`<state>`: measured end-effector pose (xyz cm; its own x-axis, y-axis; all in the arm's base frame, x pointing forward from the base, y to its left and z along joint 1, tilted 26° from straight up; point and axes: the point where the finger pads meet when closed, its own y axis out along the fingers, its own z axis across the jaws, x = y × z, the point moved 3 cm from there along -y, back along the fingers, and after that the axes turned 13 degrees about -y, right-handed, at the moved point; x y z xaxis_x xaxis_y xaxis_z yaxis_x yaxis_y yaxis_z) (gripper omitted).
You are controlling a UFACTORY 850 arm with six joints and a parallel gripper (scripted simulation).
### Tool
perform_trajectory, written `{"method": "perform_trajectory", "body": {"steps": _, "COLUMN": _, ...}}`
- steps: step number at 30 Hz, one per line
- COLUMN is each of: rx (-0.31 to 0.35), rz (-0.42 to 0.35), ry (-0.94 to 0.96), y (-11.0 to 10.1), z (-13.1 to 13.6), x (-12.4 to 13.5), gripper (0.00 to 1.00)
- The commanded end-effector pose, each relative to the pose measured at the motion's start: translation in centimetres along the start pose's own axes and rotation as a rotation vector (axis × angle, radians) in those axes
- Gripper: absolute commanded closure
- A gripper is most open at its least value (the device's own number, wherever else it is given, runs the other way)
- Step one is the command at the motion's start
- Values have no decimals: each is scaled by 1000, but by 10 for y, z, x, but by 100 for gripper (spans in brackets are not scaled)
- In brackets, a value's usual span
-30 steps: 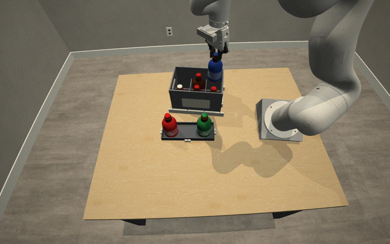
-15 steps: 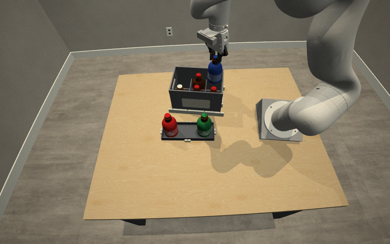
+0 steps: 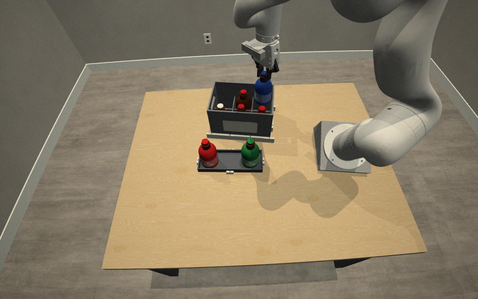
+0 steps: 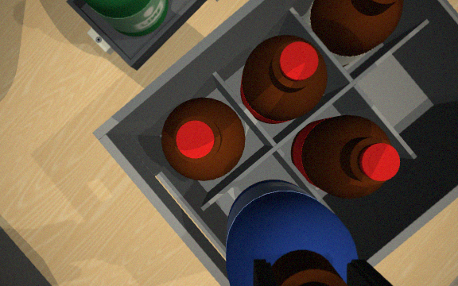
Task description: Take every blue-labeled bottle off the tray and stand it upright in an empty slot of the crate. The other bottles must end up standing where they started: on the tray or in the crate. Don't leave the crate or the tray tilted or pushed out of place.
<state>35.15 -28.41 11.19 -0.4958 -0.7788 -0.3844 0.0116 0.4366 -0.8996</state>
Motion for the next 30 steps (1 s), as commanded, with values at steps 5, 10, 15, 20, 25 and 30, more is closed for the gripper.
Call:
{"method": "perform_trajectory", "body": {"steps": 5, "rx": 2, "rz": -1, "ry": 0, "y": 10, "z": 1, "x": 0, "gripper": 100}}
{"method": "perform_trajectory", "body": {"steps": 10, "rx": 2, "rz": -1, "ry": 0, "y": 14, "z": 1, "x": 0, "gripper": 100}}
{"method": "perform_trajectory", "body": {"steps": 15, "rx": 2, "rz": -1, "ry": 0, "y": 21, "z": 1, "x": 0, "gripper": 100}}
{"method": "perform_trajectory", "body": {"steps": 20, "rx": 2, "rz": -1, "ry": 0, "y": 28, "z": 1, "x": 0, "gripper": 100}}
{"method": "perform_trajectory", "body": {"steps": 25, "rx": 2, "rz": -1, "ry": 0, "y": 32, "z": 1, "x": 0, "gripper": 100}}
{"method": "perform_trajectory", "body": {"steps": 30, "rx": 2, "rz": -1, "ry": 0, "y": 38, "z": 1, "x": 0, "gripper": 100}}
